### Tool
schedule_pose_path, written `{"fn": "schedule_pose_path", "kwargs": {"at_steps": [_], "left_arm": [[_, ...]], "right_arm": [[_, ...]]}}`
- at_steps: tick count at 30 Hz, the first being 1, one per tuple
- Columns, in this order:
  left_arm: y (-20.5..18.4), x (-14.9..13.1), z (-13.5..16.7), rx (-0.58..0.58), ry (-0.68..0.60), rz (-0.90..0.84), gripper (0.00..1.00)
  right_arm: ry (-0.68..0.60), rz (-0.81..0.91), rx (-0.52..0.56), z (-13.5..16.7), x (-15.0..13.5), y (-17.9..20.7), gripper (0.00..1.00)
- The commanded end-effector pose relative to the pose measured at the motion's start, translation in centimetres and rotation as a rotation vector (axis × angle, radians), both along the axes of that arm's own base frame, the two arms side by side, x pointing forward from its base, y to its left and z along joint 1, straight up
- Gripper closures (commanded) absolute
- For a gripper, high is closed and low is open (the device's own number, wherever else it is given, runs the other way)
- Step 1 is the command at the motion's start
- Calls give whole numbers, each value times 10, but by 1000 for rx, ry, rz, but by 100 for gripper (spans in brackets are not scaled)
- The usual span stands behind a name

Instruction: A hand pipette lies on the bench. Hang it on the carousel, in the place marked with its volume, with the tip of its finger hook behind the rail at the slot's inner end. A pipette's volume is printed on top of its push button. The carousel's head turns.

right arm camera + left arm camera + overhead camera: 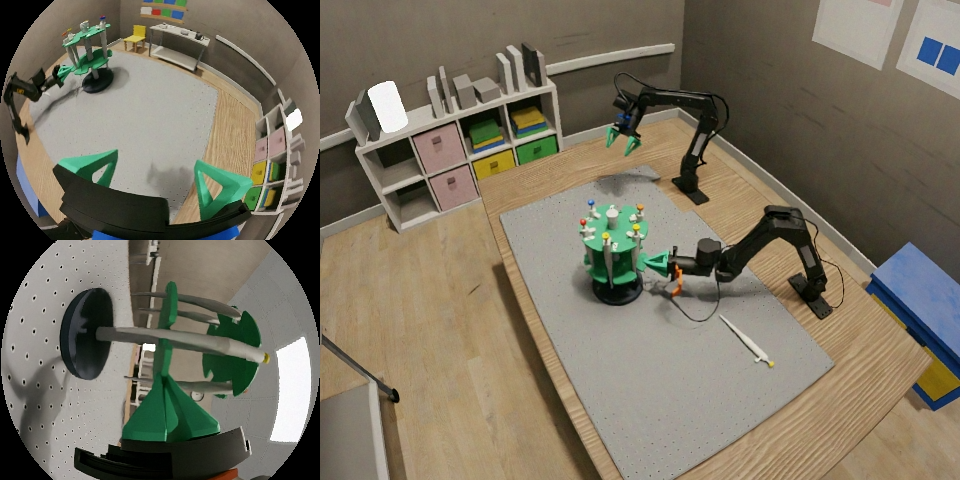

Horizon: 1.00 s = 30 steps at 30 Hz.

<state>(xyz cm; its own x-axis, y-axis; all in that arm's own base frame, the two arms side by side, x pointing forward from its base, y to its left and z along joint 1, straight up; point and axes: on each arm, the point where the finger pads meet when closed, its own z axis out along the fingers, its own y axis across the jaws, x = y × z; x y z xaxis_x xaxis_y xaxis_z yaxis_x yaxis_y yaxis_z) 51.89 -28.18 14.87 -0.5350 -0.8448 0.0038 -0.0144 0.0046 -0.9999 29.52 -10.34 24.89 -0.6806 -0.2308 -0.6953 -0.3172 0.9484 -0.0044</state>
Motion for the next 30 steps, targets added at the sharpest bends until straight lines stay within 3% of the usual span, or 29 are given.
{"fn": "schedule_pose_path", "kwargs": {"at_steps": [1,30], "left_arm": [[3,5,34,-22,-68,-26,100],[7,7,37,-29,-81,-22,100]], "right_arm": [[-23,8,3,4,3,-3,0],[-23,8,3,4,3,-3,0]]}}
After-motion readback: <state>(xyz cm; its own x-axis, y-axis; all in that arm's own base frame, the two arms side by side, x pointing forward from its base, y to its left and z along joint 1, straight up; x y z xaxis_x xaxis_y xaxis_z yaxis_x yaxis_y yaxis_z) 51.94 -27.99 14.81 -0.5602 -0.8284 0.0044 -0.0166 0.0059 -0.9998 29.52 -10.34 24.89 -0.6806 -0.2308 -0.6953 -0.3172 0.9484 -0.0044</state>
